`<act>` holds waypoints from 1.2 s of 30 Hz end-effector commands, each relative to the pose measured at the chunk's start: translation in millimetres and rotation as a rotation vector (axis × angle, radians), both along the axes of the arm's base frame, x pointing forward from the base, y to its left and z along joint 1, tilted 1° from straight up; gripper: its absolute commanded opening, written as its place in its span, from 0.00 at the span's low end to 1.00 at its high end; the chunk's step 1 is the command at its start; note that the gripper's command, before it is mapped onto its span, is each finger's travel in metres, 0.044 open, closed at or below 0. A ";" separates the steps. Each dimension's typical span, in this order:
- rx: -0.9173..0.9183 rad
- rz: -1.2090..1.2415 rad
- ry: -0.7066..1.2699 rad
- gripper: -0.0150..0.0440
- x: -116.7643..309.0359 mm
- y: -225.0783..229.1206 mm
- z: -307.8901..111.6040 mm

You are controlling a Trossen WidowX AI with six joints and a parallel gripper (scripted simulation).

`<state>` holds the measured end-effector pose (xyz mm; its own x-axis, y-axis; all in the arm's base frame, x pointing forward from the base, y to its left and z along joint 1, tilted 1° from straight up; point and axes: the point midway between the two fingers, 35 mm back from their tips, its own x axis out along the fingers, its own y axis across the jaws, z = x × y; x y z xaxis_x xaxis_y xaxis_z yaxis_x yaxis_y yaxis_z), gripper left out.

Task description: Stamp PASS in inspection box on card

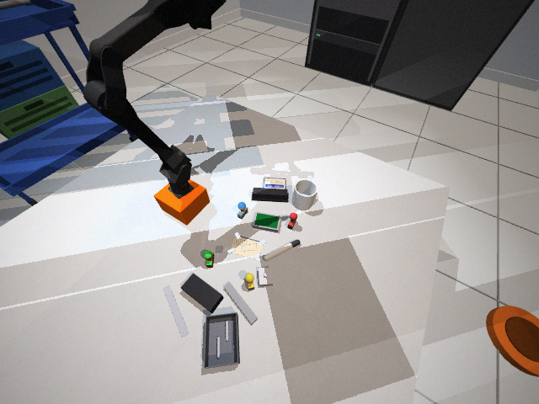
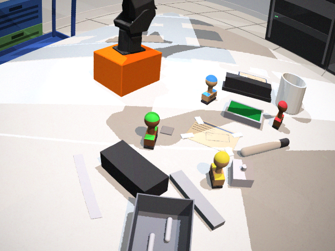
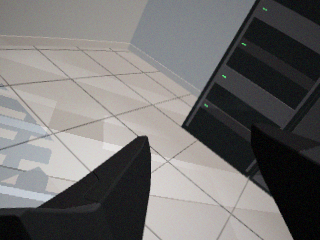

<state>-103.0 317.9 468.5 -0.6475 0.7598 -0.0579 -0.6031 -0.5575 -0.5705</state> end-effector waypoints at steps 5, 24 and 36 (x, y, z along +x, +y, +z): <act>-0.199 -0.345 0.012 0.62 103.2 38.9 -60.7; -0.707 -1.192 0.263 0.62 360.7 -51.6 -218.7; -1.084 -1.681 0.584 0.62 427.5 -219.9 -324.5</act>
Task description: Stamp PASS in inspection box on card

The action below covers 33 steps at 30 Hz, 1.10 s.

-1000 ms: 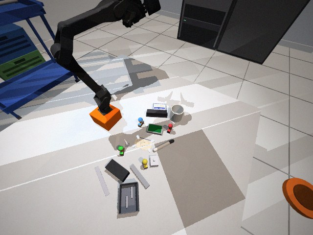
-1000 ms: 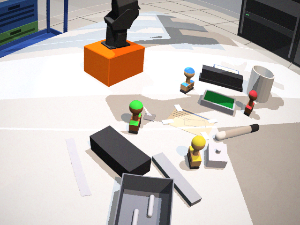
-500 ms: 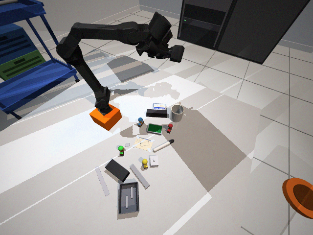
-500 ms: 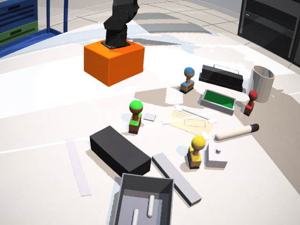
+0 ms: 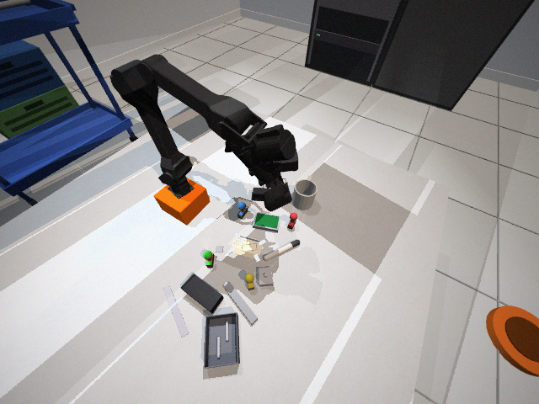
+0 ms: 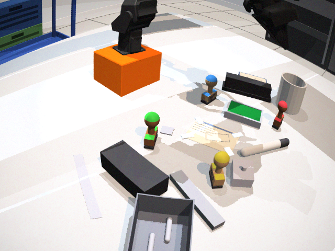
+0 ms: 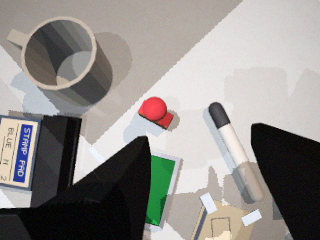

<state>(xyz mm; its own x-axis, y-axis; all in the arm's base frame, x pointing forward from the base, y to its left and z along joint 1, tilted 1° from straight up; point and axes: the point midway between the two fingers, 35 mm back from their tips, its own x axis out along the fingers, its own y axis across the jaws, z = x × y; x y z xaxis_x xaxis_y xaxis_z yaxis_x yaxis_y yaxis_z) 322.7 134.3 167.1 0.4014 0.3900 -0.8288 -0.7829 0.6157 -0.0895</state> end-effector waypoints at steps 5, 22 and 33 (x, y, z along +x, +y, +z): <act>-0.131 -0.352 0.233 0.62 -5.5 -116.3 -62.6; -0.213 -0.724 0.547 0.62 -72.6 -226.3 -120.1; -0.213 -0.724 0.547 0.62 -70.9 -225.9 -138.0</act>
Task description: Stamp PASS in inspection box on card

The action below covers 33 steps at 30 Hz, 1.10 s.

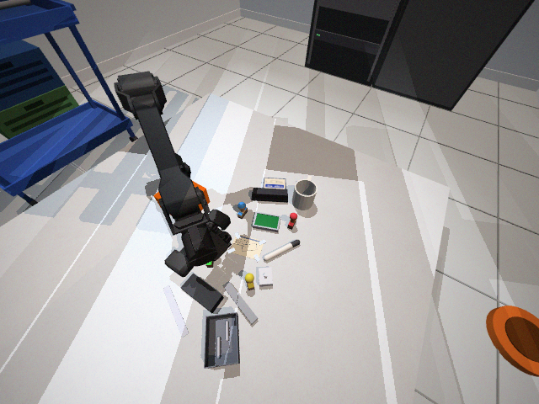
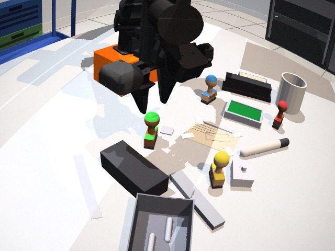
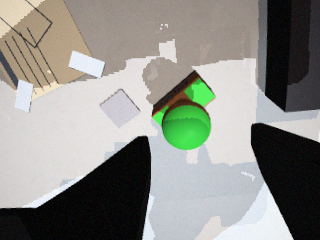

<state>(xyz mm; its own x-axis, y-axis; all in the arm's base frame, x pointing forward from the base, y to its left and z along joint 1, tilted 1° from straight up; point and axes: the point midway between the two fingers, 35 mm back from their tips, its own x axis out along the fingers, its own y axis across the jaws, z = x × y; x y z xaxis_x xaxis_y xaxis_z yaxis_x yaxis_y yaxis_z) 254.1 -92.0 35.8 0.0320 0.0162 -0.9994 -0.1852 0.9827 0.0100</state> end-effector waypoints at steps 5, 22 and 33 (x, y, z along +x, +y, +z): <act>-0.001 -0.004 0.012 0.62 -1.9 0.7 -15.0; -0.001 -0.004 0.012 0.62 -2.9 2.6 -42.5; 0.000 -0.004 0.012 0.62 -5.1 4.3 -59.4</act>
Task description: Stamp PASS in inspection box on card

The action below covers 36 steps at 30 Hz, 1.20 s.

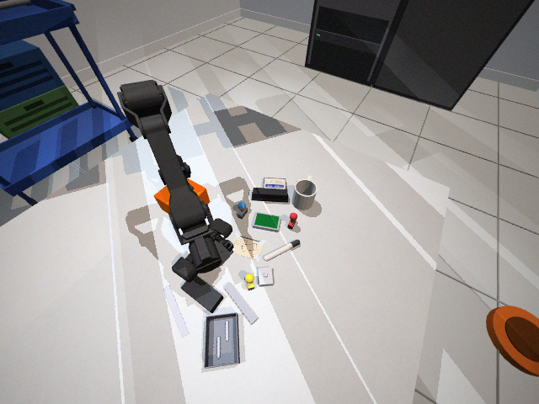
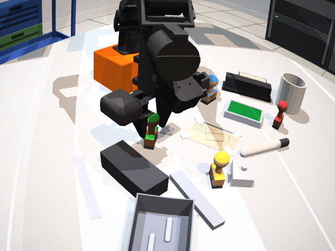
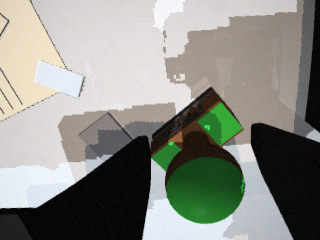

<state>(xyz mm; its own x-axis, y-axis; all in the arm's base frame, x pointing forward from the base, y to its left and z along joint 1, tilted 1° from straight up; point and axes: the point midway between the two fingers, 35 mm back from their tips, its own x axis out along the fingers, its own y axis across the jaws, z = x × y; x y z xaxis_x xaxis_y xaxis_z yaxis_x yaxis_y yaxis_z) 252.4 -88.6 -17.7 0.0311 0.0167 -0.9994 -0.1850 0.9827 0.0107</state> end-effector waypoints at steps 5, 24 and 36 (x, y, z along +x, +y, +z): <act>-0.001 -0.004 0.012 0.62 -3.6 1.0 -6.9; 0.002 0.000 0.005 0.39 -1.9 1.0 -5.1; -0.002 0.000 0.005 0.25 -0.8 0.4 0.1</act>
<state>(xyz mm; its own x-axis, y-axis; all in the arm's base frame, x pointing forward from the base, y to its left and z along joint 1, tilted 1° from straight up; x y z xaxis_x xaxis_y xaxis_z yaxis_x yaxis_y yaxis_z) 251.1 -87.6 -19.3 0.0264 0.0188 -0.9995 -0.1858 0.9825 0.0136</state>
